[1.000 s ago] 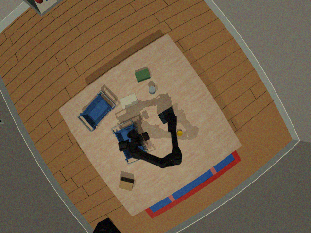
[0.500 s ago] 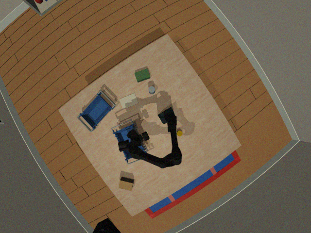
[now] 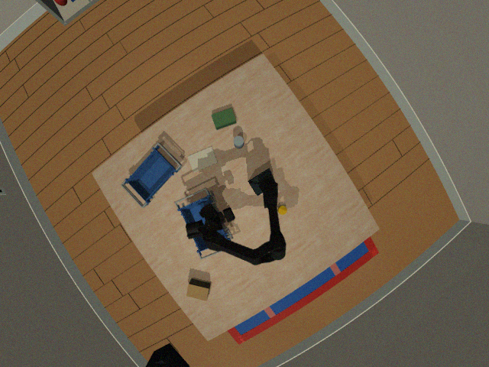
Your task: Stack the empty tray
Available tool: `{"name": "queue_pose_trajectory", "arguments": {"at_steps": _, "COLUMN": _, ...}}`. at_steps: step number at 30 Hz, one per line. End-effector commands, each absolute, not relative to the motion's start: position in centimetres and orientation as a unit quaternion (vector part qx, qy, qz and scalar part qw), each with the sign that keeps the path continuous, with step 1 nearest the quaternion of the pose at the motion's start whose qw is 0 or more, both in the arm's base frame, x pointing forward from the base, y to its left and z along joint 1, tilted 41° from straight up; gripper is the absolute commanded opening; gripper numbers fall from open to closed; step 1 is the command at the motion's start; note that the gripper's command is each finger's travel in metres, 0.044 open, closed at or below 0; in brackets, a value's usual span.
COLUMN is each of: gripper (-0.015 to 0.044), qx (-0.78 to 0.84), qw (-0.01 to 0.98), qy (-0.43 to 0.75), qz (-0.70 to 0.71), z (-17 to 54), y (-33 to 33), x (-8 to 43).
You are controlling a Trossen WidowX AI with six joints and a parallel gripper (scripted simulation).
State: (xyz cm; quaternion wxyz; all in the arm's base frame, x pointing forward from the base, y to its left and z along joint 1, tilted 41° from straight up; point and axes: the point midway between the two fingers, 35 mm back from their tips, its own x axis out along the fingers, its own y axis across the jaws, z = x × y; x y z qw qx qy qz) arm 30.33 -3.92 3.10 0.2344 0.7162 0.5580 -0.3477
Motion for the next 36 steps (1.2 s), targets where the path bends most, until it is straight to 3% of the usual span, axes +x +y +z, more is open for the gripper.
{"name": "queue_pose_trajectory", "arguments": {"at_steps": 1, "gripper": 0.0000, "qx": 0.710, "qw": 0.227, "qy": 0.566, "qz": -0.352, "z": 2.76, "y": -3.35, "x": 29.91}}
{"name": "queue_pose_trajectory", "arguments": {"at_steps": 17, "gripper": 0.0000, "qx": 0.710, "qw": 0.227, "qy": 0.566, "qz": -0.352, "z": 2.76, "y": -3.35, "x": 29.91}}
{"name": "queue_pose_trajectory", "arguments": {"at_steps": 36, "gripper": 0.0279, "qx": 0.710, "qw": 0.227, "qy": 0.566, "qz": -0.352, "z": 2.76, "y": -3.35, "x": 29.91}}
